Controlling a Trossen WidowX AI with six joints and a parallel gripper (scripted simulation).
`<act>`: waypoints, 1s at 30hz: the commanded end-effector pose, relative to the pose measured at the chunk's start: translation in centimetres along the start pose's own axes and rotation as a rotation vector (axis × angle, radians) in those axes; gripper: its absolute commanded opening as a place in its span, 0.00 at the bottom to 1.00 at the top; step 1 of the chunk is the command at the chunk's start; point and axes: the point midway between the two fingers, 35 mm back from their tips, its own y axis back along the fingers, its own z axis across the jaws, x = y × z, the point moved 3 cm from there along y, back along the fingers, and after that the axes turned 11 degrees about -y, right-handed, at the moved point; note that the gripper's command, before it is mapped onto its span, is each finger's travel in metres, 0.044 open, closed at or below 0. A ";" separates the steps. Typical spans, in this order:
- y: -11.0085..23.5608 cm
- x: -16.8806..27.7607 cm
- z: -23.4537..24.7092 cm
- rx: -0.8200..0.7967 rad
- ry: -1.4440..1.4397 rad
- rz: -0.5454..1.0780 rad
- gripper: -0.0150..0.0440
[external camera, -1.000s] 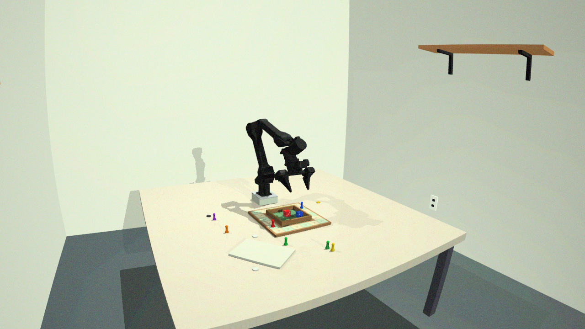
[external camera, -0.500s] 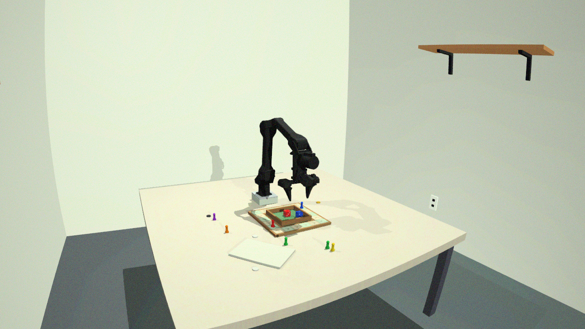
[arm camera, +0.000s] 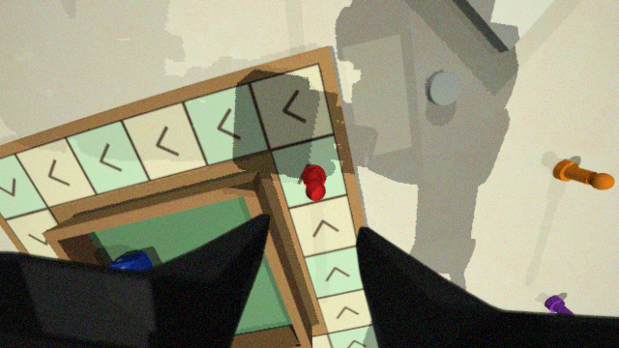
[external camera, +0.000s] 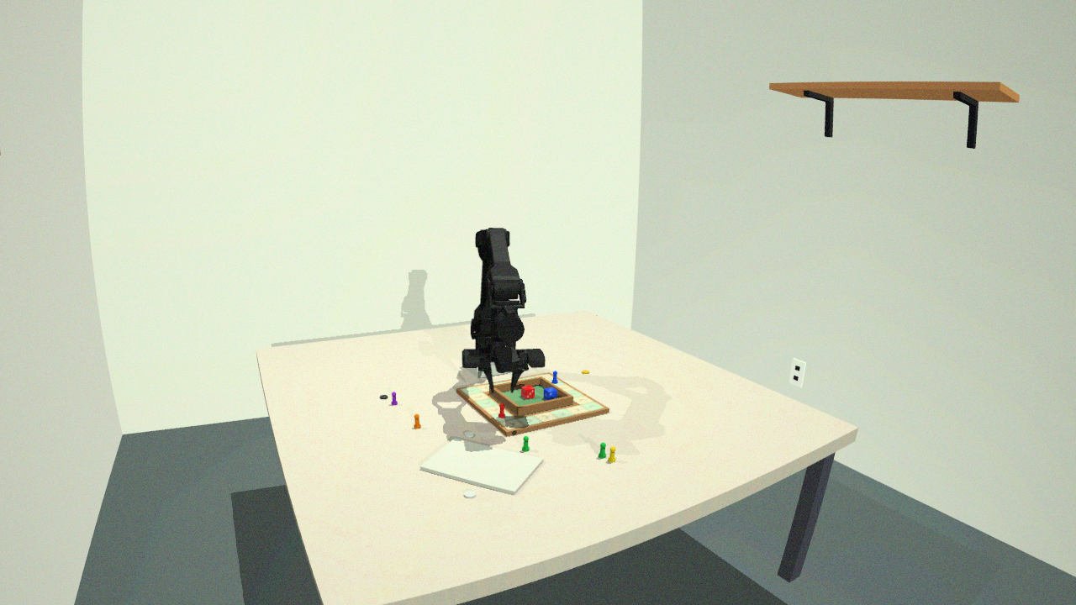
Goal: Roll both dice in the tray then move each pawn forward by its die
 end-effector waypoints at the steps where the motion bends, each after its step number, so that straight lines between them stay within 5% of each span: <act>1: 0.3 -0.5 0.0 -0.011 0.005 -0.009 0.59; 30: -4.6 -0.6 0.0 -0.011 0.005 -0.009 0.59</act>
